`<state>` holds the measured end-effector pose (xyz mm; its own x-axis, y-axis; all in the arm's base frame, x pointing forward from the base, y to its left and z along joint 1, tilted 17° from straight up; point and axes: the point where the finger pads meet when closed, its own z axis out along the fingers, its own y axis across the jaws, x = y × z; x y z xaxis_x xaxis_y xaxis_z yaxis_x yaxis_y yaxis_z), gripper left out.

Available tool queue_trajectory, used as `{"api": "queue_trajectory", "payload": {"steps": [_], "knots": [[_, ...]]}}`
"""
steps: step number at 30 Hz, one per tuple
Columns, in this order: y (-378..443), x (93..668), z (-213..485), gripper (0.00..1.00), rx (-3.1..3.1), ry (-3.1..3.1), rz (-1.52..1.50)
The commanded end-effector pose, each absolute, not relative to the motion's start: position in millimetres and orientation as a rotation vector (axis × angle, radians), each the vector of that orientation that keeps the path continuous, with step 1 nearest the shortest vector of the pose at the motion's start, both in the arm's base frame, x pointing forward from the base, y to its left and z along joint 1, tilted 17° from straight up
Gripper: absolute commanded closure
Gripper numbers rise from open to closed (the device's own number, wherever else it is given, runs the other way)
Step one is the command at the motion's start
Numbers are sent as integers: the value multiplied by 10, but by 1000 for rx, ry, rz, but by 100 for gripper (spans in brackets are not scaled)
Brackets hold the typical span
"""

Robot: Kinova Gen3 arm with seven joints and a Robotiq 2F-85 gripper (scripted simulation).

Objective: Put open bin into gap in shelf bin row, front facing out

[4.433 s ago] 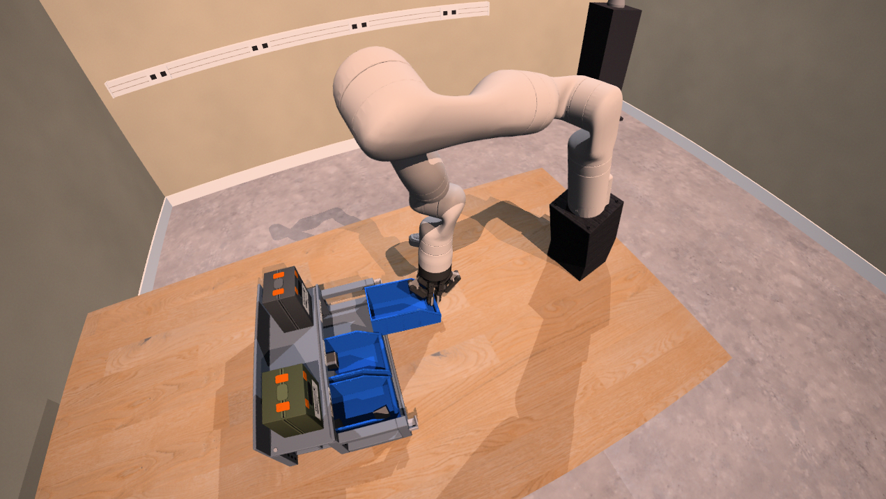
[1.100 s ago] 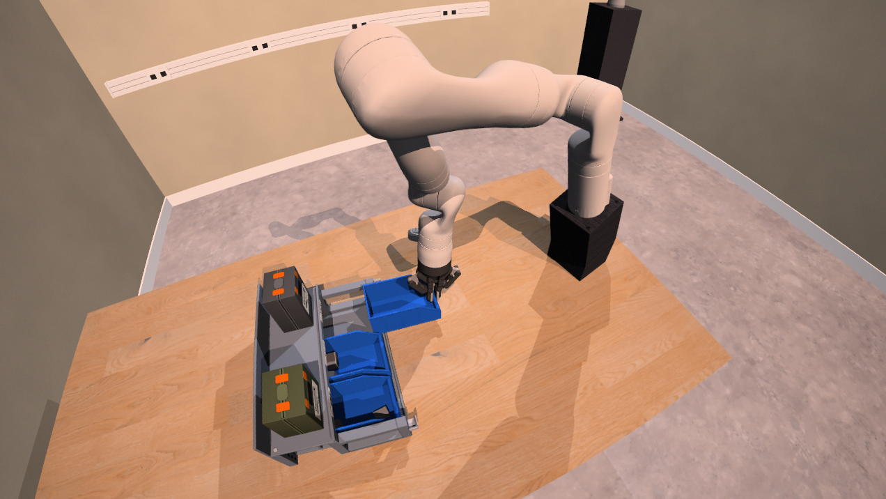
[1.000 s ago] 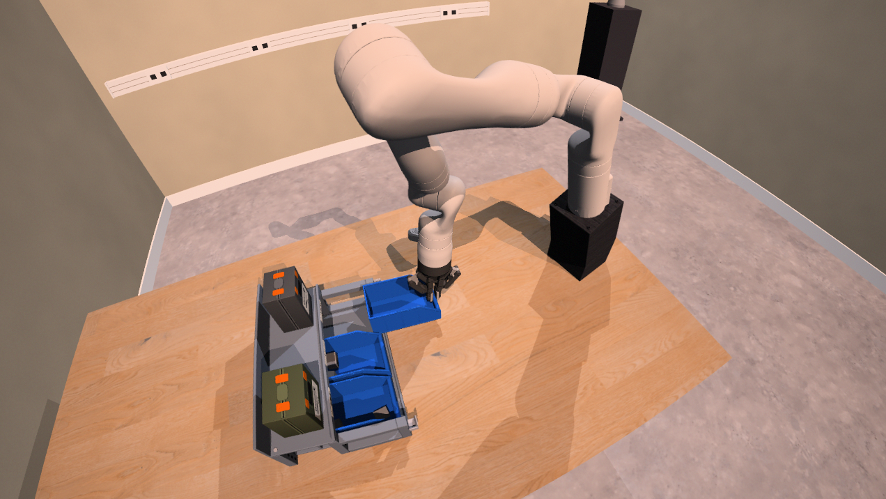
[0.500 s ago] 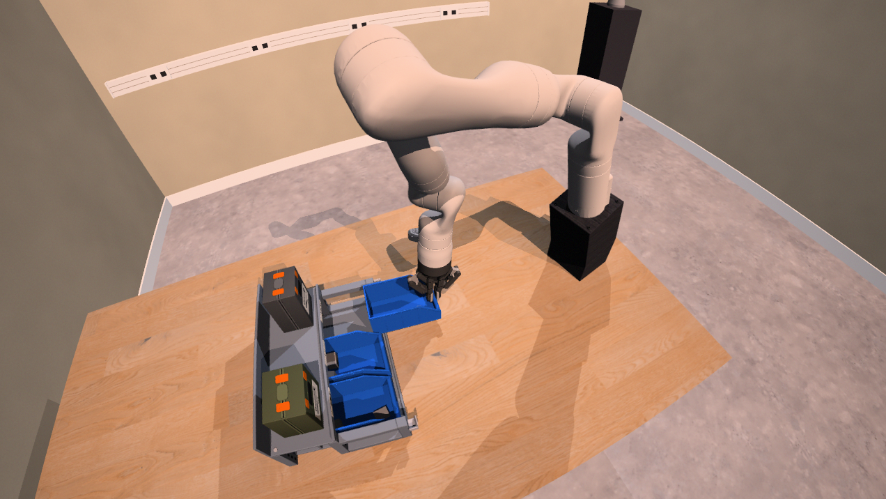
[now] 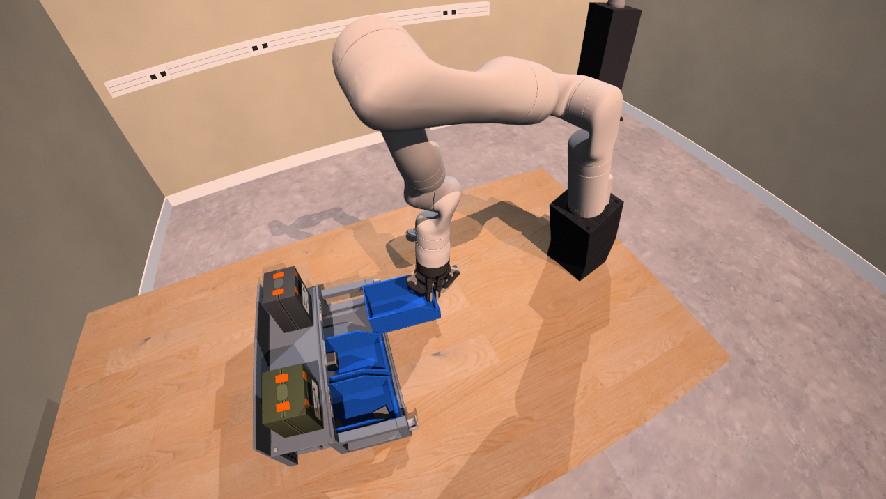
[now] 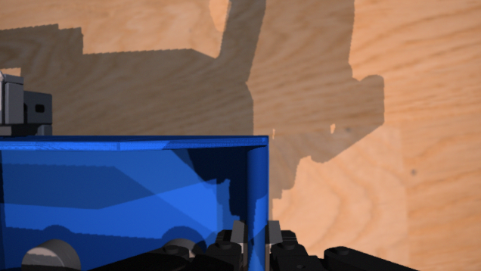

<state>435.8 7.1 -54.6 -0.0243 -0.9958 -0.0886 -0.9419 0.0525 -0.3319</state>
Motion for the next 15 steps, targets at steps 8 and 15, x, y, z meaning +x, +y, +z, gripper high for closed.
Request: {"api": "queue_trajectory", "payload": {"steps": [8, 15], "knots": [[83, 4354, -547, 90, -1983, 2057, -222], [84, 4406, -536, 90, -1990, 2062, -211]]}}
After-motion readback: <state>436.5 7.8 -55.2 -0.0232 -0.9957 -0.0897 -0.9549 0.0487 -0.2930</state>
